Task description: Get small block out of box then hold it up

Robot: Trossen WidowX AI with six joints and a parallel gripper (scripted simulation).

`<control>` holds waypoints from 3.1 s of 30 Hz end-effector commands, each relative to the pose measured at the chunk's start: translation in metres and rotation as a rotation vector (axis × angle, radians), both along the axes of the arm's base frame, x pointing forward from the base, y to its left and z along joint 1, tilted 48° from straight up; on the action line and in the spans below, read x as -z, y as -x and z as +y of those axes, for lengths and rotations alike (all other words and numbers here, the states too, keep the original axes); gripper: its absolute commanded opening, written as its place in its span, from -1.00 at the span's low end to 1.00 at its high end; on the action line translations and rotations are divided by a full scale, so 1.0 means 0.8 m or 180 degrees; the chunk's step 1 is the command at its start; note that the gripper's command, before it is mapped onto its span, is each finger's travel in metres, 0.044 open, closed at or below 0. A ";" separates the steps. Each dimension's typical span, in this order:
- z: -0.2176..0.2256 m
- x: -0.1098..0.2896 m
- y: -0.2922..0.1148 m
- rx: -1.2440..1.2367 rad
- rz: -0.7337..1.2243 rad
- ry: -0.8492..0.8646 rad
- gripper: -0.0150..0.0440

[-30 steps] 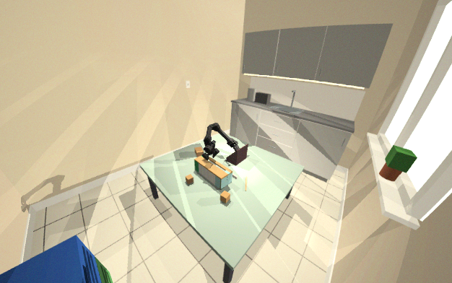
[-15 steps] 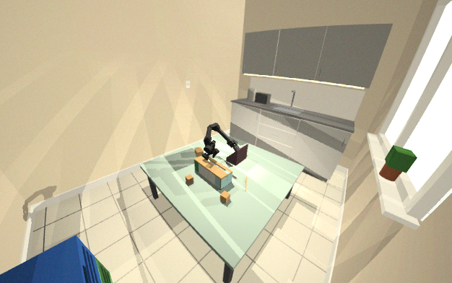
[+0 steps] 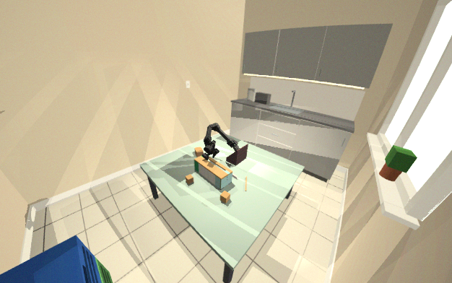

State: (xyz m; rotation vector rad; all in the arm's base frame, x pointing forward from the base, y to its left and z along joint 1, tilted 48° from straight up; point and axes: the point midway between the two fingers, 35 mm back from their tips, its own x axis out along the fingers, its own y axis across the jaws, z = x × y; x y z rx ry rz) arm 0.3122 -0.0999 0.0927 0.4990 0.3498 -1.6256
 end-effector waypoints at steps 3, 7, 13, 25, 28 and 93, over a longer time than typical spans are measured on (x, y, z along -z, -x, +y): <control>-0.009 -0.002 0.000 0.0044 -0.0029 0.0045 0.86; -0.009 -0.002 0.000 0.0044 -0.0029 0.0045 0.86; -0.009 -0.002 0.000 0.0044 -0.0029 0.0045 0.86; -0.009 -0.002 0.000 0.0044 -0.0029 0.0045 0.86; -0.009 -0.002 0.000 0.0044 -0.0029 0.0045 0.86; 0.049 -0.044 -0.006 -0.0039 -0.0020 0.0000 0.86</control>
